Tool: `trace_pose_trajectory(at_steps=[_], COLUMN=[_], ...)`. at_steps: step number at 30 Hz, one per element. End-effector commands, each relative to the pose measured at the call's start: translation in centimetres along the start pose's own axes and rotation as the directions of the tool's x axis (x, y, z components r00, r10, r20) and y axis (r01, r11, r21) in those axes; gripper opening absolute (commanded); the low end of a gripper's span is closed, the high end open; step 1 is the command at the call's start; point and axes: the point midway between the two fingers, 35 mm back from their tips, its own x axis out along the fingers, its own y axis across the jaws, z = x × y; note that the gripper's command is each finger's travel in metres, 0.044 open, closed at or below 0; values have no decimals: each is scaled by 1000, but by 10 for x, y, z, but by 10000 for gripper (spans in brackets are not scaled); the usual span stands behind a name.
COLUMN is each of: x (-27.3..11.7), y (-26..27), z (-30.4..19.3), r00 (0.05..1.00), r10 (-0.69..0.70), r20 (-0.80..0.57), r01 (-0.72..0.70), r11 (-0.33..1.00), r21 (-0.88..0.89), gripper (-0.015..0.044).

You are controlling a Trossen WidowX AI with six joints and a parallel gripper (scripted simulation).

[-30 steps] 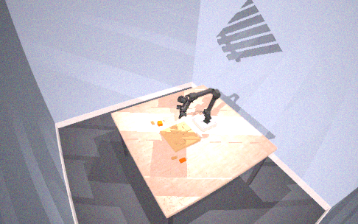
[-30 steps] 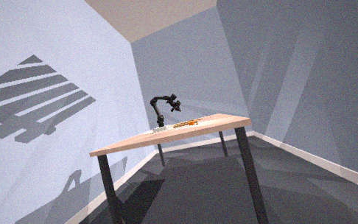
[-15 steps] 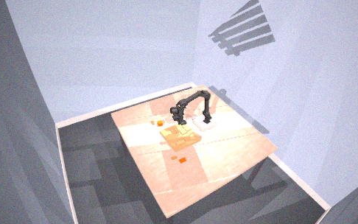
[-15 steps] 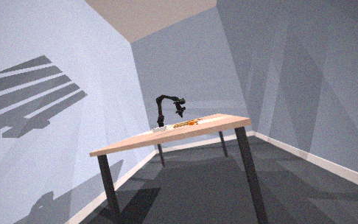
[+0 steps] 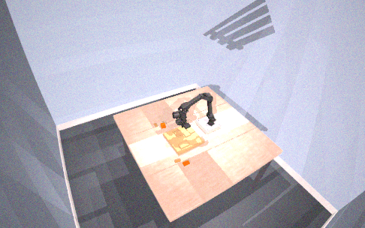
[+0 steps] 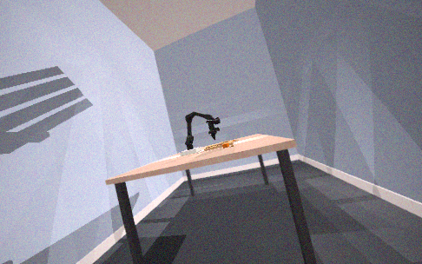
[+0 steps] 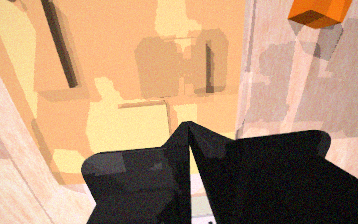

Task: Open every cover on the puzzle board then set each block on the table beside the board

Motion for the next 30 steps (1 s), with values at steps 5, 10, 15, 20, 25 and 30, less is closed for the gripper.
trace_pose_trajectory(at_steps=[5, 10, 15, 20, 25, 30], x=[0, 1, 4, 9, 14, 19], y=[-1, -1, -1, -1, -1, -1], z=[0, 0, 0, 0, 1, 1], r00=[1000, 1000, 1000, 1000, 1000, 1000], r10=[-5, -5, -5, -5, -5, -5], r20=[-3, -3, -3, -3, -3, -3], r01=[5, 5, 5, 5, 5, 5], r11=[1000, 1000, 1000, 1000, 1000, 1000], r21=[-5, -5, -5, -5, -5, -5], gripper=[0, 0, 0, 0, 0, 0])
